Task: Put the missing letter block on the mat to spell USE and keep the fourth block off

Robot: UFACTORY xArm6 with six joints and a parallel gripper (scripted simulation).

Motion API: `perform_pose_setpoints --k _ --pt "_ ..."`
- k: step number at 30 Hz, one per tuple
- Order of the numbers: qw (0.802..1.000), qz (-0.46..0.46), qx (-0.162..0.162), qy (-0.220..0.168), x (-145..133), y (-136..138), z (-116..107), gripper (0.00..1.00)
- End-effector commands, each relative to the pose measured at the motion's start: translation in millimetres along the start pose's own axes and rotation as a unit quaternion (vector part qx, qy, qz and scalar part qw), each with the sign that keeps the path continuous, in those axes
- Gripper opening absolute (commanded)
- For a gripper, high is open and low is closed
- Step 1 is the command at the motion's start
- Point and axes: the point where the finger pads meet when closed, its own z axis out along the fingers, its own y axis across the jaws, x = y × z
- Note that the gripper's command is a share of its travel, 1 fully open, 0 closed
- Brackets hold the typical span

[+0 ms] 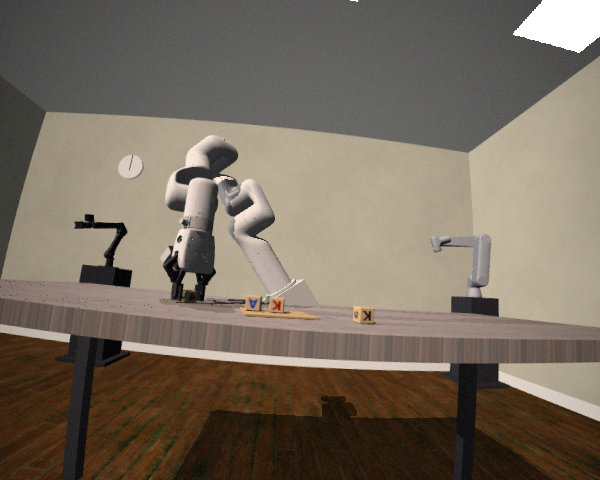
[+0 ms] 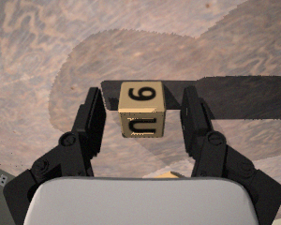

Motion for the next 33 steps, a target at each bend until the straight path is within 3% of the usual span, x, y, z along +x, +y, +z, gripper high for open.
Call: perform_pose_setpoints --k 1,5,6,22,23,33 --pt "1.000 0.000 0.001 0.000 -0.1 -1.1 -0.7 0.69" --pt "1.000 0.000 0.001 0.000 -0.1 -1.1 -0.7 0.69" --pt "1.000 0.000 0.001 0.000 -0.1 -1.1 -0.7 0.47" --pt "1.000 0.000 0.001 0.000 -0.1 -1.1 -0.7 0.47" --pt "1.000 0.000 0.001 0.000 -0.1 -1.1 -0.7 0.27" --pt "1.000 0.000 0.001 0.000 -0.1 -1.1 -0.7 0.27"
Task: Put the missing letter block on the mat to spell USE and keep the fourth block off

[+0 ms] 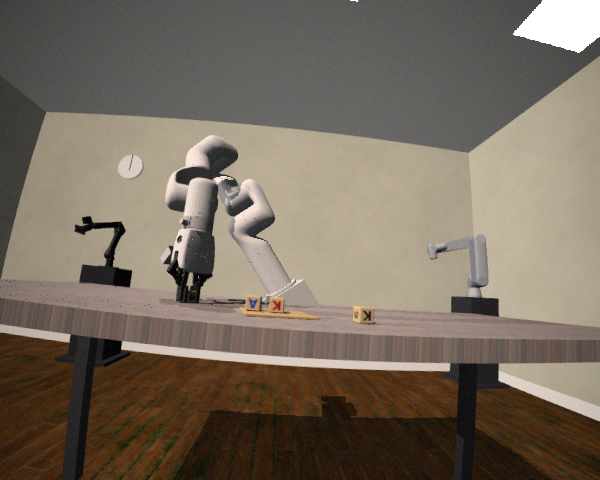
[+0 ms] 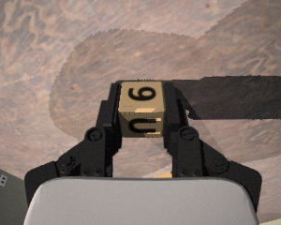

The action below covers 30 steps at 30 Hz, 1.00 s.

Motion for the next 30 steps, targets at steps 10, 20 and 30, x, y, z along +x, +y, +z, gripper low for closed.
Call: perform_pose_setpoints --k 10,20,30 --pt "1.000 0.000 0.001 0.000 -0.1 -1.1 -0.7 0.27" --pt "1.000 0.000 0.001 0.000 -0.1 -1.1 -0.7 0.27" --pt "1.000 0.000 0.001 0.000 -0.1 -1.1 -16.9 0.27"
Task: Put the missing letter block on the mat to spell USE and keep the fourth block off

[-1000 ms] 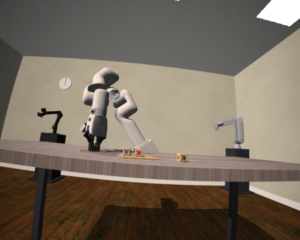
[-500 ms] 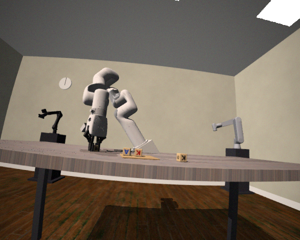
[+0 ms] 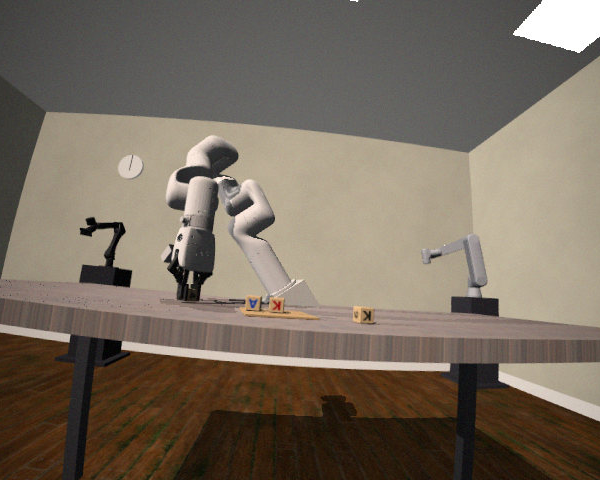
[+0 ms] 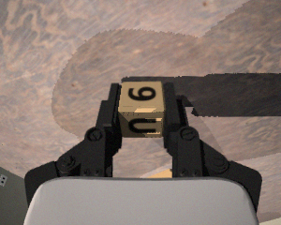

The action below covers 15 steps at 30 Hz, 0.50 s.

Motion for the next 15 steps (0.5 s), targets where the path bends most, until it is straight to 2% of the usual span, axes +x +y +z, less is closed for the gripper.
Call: perform_pose_setpoints --k 1,4,6,11,15 --pt "1.000 0.001 0.002 -0.001 -0.1 -1.6 -19.0 0.27" --pt "1.000 0.001 0.002 -0.001 -0.1 -1.5 -40.5 0.27" --pt "1.000 0.001 0.002 -0.001 -0.1 -1.5 -40.5 0.27" --pt "1.000 0.001 0.002 -0.001 0.0 -1.4 -76.4 0.27" --pt "1.000 0.001 0.002 -0.001 0.0 -1.3 -93.3 0.27"
